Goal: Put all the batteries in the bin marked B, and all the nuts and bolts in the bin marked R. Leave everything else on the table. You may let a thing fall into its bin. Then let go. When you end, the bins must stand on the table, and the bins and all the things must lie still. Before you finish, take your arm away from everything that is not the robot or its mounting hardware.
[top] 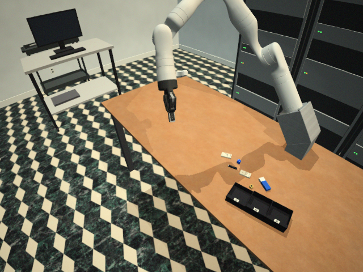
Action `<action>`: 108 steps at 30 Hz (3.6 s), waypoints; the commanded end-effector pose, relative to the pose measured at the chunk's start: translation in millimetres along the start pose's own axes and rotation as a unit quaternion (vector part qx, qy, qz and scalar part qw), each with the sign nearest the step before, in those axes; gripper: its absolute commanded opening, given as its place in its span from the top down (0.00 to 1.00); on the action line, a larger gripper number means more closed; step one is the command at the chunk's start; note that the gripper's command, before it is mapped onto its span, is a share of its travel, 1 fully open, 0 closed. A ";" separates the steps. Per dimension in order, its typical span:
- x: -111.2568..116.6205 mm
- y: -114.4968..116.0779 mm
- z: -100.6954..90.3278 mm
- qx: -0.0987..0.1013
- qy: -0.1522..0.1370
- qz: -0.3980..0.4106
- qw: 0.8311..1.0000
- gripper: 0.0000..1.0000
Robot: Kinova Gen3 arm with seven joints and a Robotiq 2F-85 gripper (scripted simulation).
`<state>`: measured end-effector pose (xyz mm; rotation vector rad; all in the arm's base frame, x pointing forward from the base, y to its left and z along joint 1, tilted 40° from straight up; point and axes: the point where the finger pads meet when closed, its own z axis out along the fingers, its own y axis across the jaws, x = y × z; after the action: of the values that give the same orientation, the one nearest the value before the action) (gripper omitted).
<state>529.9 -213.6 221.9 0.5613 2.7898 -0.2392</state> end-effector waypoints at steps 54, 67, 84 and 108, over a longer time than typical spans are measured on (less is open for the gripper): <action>212.2 158.1 38.7 0.068 0.173 -0.168 0.968 0.91; 242.0 146.9 74.6 0.136 0.161 -0.166 0.963 0.91; 279.5 118.7 117.5 0.265 0.087 -0.180 0.943 0.91; 257.6 119.3 189.2 0.278 0.025 0.035 0.960 0.91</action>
<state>393.8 -41.4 -29.2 0.7333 2.7623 -0.9800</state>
